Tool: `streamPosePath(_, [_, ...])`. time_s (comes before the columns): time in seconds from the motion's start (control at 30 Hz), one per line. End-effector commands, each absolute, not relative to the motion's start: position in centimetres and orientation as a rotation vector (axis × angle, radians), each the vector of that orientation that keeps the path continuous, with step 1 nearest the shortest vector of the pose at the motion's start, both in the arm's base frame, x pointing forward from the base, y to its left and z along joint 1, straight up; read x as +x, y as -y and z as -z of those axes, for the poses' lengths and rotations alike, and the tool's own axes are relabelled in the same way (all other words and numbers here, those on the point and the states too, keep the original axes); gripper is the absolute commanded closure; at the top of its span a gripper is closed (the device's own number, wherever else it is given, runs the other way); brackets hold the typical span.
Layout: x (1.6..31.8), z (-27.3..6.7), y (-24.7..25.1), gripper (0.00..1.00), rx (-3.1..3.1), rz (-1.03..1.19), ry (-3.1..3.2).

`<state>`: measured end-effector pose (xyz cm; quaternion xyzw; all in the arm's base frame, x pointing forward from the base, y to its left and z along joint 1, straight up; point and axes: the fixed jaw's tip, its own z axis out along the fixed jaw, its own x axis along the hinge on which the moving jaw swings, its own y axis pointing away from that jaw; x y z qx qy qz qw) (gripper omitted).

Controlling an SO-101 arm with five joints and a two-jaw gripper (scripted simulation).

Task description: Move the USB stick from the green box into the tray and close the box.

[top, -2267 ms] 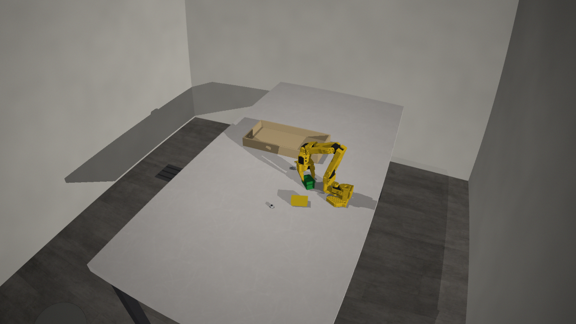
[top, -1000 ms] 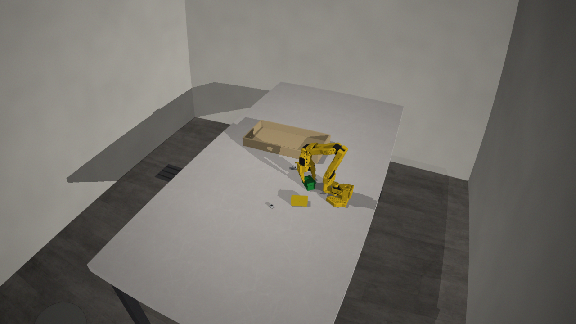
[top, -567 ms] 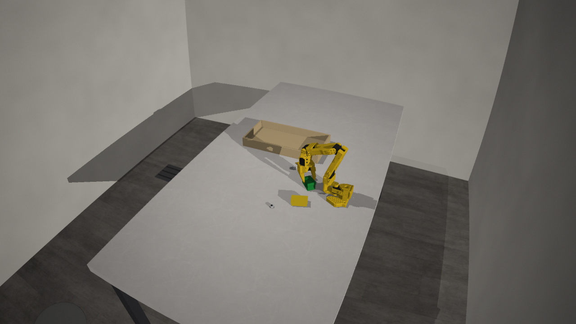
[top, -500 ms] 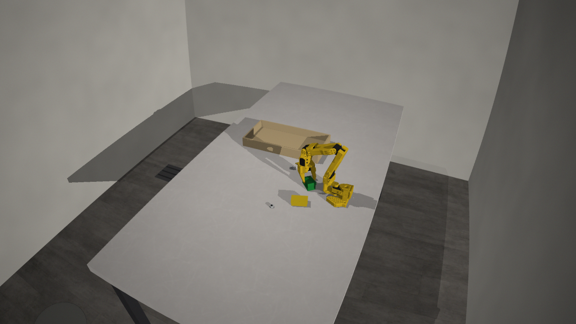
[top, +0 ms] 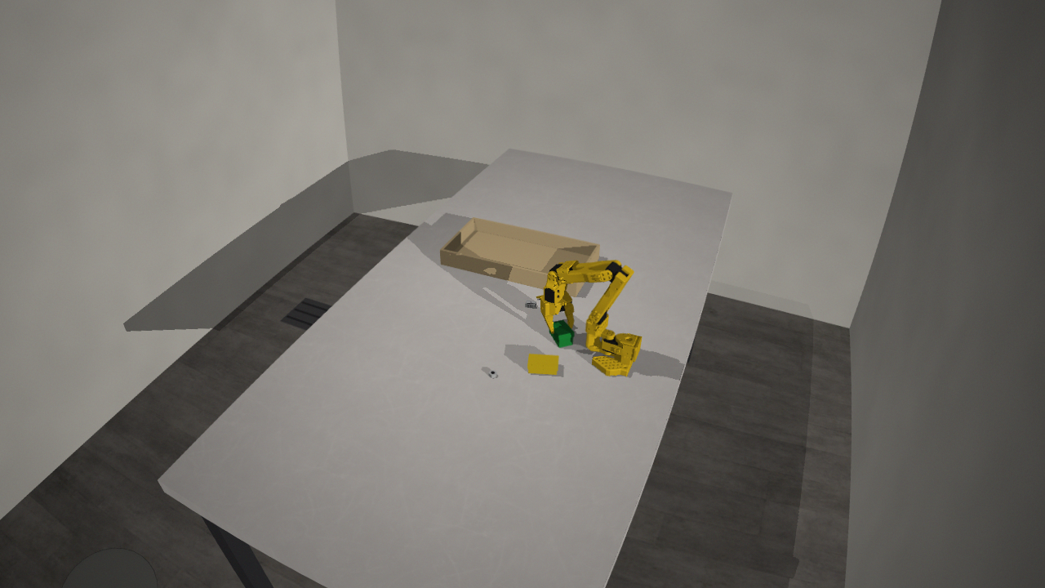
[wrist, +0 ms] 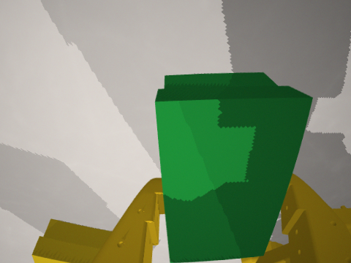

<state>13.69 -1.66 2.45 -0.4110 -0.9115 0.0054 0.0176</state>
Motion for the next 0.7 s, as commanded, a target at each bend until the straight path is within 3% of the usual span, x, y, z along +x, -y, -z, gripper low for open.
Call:
streamPosePath(0.0, [14.12,-2.76,1.58,0.79,-1.295,0.000,2.862])
streamPosePath(0.67, [13.86,-2.62,1.30,0.79,-1.295,0.000,2.862])
